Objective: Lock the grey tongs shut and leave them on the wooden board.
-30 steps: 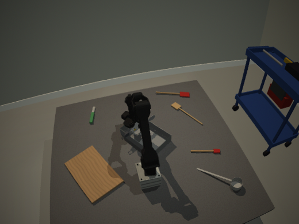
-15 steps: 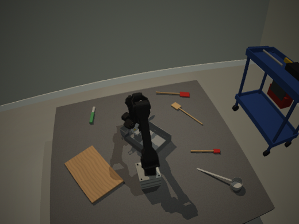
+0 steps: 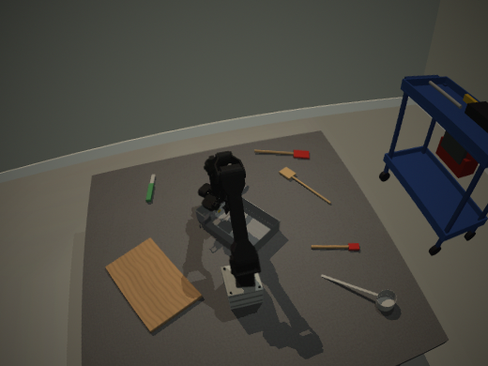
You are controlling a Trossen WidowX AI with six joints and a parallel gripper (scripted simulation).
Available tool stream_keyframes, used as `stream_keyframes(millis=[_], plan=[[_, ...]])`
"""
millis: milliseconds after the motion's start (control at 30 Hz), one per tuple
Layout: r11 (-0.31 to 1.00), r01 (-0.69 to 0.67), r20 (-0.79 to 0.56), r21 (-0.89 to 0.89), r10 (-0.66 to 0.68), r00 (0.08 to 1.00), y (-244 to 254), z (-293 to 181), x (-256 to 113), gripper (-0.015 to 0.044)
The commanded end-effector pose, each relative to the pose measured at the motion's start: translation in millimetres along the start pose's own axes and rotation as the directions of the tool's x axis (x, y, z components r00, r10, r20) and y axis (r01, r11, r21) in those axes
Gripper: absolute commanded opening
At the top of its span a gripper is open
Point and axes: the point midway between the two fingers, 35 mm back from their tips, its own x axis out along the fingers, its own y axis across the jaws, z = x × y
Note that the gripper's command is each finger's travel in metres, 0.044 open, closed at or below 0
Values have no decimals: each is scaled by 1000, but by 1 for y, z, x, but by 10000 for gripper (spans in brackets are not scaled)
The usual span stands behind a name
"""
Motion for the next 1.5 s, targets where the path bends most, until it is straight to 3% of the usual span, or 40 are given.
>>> stream_keyframes(millis=[0,1100,1300,1467], plan=[[1000,1,-2,0,-1,1000,0,-1,0,234],[1000,1,-2,0,-1,1000,0,-1,0,14],[1000,1,-2,0,-1,1000,0,-1,0,-143],[1000,1,-2,0,-1,1000,0,-1,0,-150]])
